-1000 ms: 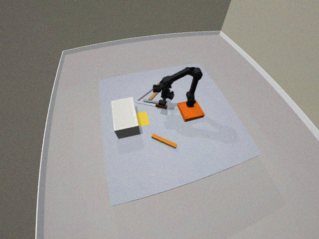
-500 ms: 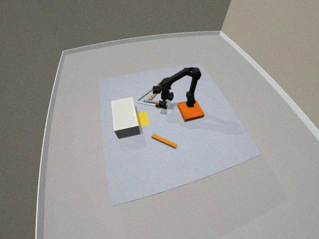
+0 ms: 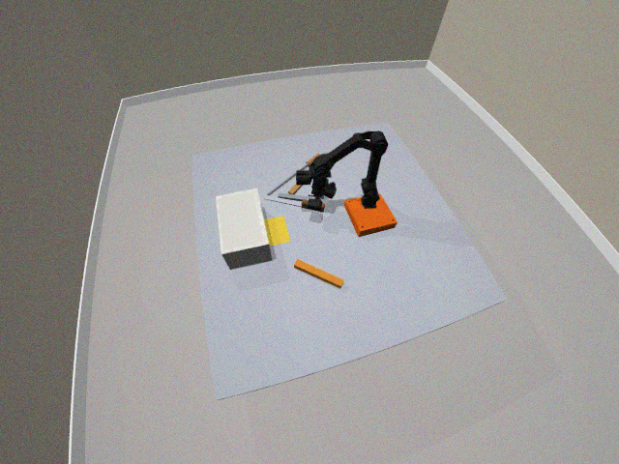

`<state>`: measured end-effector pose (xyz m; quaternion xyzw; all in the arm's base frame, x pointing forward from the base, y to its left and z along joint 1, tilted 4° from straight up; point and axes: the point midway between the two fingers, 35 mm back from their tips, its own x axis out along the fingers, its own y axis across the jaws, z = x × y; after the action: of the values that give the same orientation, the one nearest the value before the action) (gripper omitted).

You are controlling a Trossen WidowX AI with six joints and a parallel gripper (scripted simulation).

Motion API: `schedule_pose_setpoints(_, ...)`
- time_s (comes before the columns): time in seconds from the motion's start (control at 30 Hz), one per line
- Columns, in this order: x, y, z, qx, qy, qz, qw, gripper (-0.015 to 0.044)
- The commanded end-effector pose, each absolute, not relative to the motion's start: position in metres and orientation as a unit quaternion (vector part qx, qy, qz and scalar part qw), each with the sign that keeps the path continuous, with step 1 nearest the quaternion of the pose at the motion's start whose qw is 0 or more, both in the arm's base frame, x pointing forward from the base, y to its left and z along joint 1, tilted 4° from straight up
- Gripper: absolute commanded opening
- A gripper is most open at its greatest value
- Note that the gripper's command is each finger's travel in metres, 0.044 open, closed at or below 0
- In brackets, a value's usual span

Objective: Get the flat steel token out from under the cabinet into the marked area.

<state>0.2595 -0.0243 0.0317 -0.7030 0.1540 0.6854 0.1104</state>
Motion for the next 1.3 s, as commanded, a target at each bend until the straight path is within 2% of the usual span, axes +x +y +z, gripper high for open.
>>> schedule_pose_setpoints(0.0, 0.256, -0.025, 0.022, -0.700, 0.154, 0.689, 0.107, 0.0270)
schedule_pose_setpoints(0.67, 0.255, -0.027, 0.000, -0.700, 0.155, 0.689, 0.107, 0.0270)
schedule_pose_setpoints(1.27, 0.258, -0.026, 0.003, -0.702, 0.154, 0.687, 0.110, 0.0150)
